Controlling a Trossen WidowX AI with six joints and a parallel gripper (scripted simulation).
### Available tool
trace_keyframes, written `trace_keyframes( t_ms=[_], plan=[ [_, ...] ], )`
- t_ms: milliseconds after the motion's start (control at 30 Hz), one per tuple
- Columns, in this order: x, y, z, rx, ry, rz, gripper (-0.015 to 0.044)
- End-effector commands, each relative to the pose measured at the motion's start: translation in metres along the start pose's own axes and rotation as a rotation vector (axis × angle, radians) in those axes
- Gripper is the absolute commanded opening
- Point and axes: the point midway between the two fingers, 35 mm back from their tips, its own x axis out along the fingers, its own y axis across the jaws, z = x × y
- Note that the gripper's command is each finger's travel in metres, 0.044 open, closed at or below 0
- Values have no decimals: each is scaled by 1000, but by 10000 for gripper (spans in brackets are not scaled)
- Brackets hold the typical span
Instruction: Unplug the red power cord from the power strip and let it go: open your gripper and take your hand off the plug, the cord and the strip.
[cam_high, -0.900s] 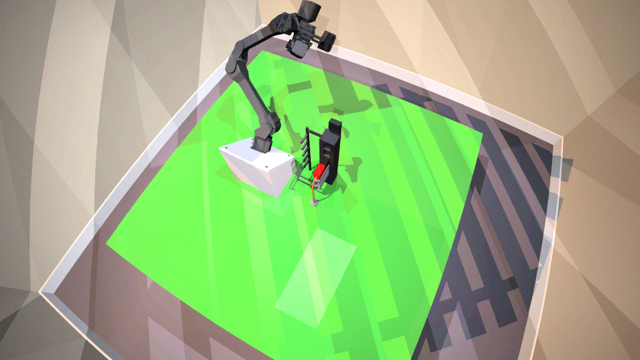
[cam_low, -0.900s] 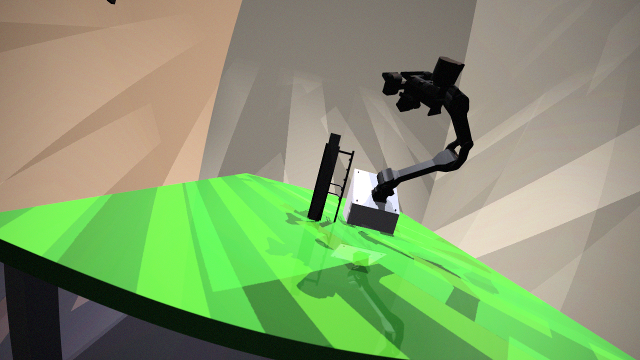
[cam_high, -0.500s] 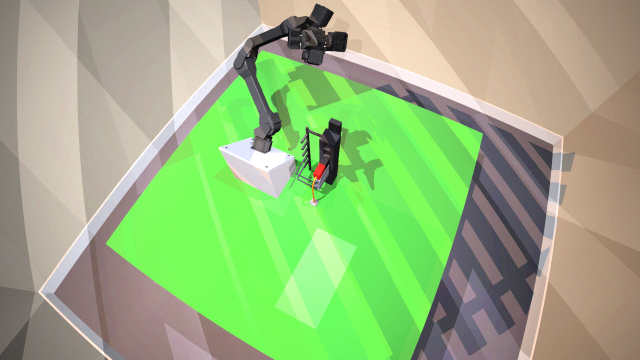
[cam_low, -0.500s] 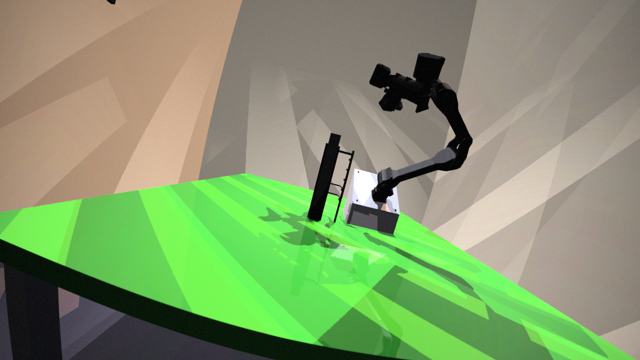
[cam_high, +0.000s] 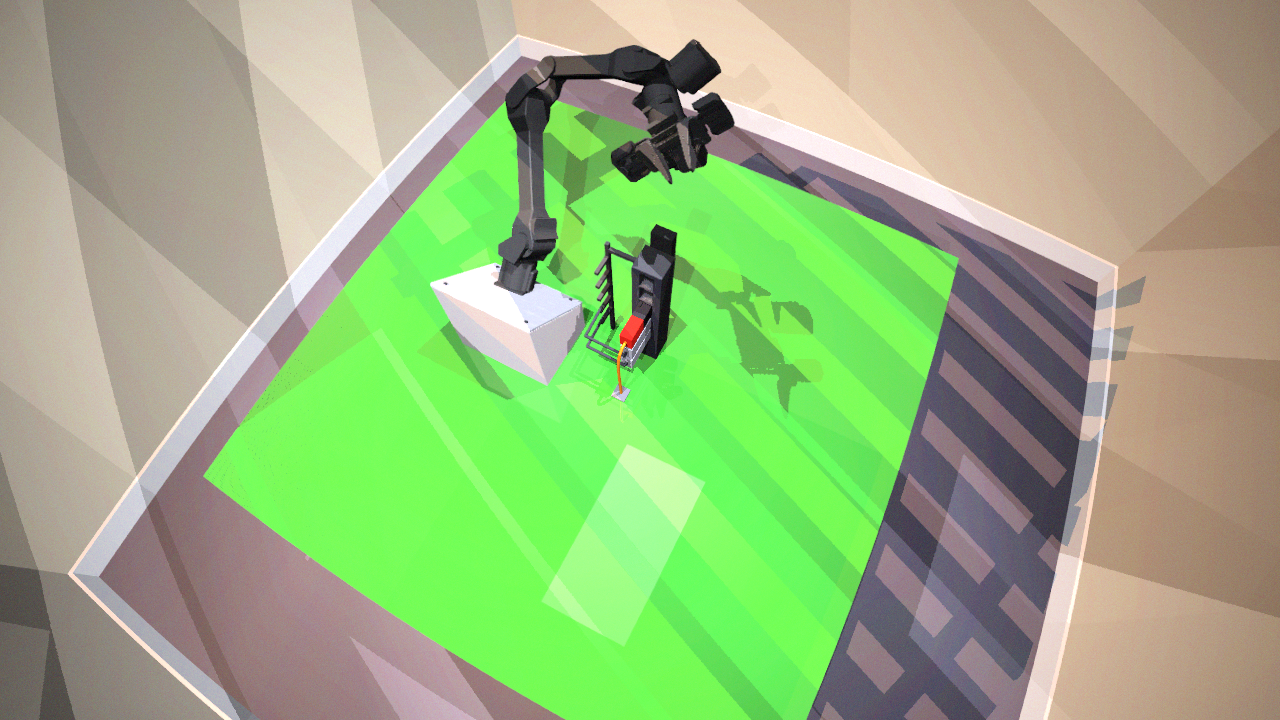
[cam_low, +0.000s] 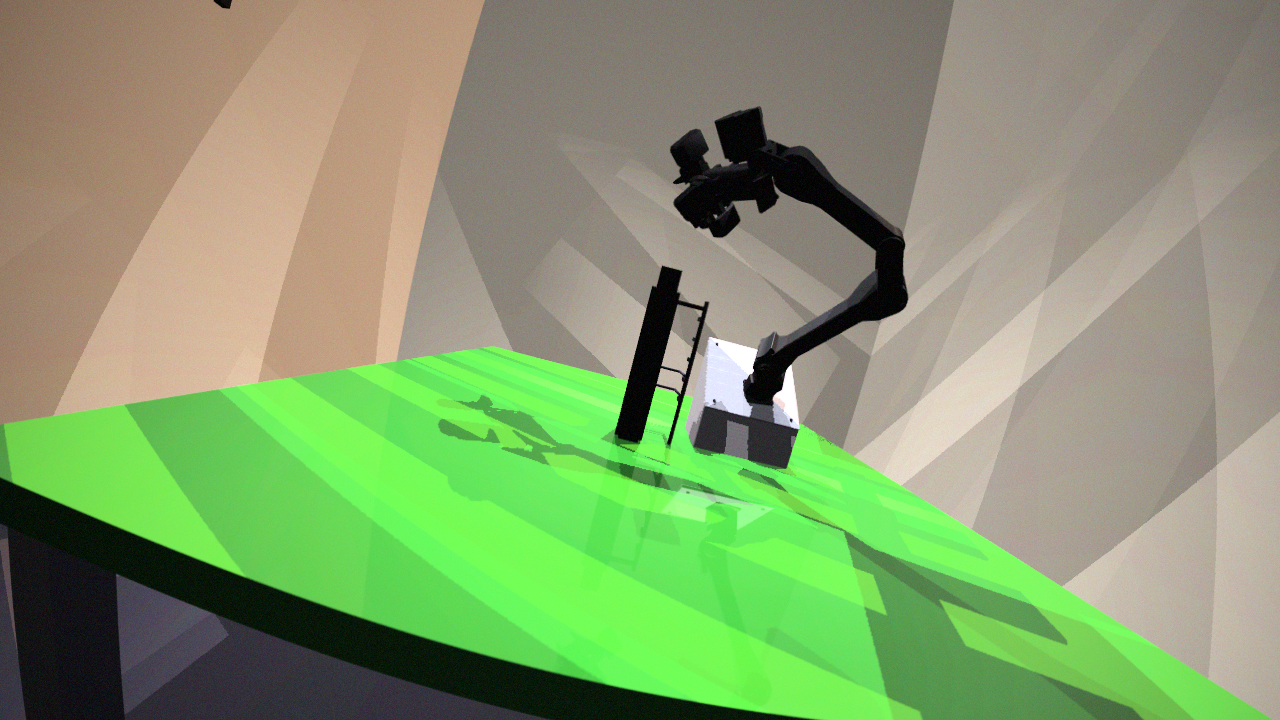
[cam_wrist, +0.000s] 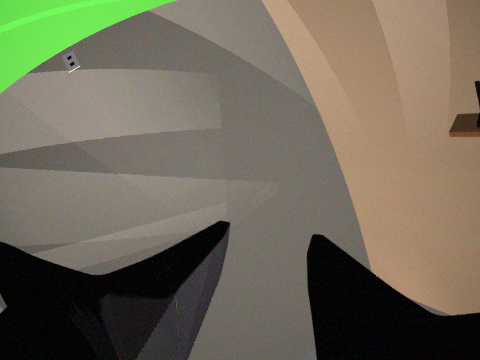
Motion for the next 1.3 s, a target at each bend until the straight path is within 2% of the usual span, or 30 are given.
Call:
trace_keyframes(
  t_ms=[0,233,433,600,733,867,967,1033,1100,1267],
  plan=[
    [43,17,17,315,-75,140,160],
    [101,54,38,834,-110,400,160],
    [133,75,56,1034,-107,529,160],
    [169,119,81,1384,-1,810,160],
    [175,150,100,1593,114,1026,160],
    [164,193,128,1877,404,1380,160],
    [149,219,146,2056,753,1645,160],
    [138,232,156,2135,1048,1800,160],
    [131,239,162,2163,1259,1883,160],
    [130,239,162,2165,1287,1893,160]
  ],
)
